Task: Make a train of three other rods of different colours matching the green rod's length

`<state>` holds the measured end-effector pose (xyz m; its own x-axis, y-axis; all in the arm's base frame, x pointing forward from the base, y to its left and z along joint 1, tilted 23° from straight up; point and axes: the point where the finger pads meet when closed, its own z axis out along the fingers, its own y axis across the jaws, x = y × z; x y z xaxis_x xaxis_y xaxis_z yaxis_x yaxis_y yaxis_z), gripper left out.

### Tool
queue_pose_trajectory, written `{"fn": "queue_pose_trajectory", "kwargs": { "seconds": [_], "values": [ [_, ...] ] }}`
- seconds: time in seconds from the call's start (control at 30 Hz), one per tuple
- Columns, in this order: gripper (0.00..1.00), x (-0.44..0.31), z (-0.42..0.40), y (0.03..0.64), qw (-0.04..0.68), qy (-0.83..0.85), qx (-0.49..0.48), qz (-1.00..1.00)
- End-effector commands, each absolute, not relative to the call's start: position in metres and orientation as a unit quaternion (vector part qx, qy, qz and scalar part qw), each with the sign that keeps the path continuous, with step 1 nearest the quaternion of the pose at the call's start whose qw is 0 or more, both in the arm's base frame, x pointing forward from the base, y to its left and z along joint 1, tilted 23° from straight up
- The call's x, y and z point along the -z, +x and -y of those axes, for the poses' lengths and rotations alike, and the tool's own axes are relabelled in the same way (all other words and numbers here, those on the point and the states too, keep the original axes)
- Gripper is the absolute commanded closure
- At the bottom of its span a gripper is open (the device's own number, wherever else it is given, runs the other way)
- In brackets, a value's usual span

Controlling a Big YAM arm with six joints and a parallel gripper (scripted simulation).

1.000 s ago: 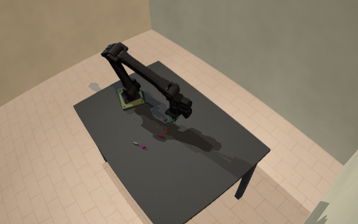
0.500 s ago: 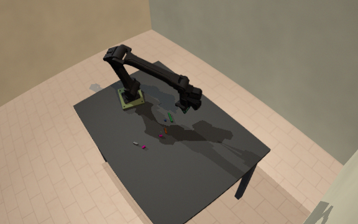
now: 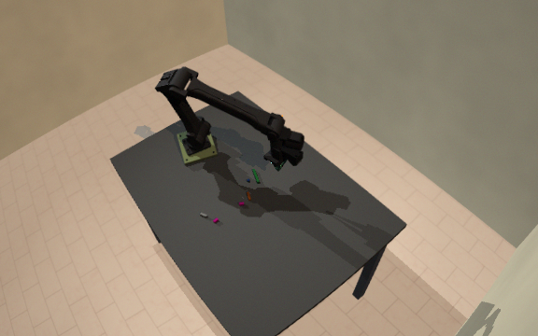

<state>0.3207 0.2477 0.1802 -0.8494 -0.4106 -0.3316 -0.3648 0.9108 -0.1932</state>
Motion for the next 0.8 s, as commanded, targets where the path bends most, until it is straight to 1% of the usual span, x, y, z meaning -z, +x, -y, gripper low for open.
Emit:
{"fn": "queue_pose_trajectory", "kwargs": {
  "seconds": [0.0,0.77],
  "values": [
    [0.96,-0.176,-0.247,0.330,0.190,-0.197,0.060,-0.960],
    [0.96,-0.105,-0.243,0.358,0.189,-0.200,0.060,-0.960]
  ]
}}
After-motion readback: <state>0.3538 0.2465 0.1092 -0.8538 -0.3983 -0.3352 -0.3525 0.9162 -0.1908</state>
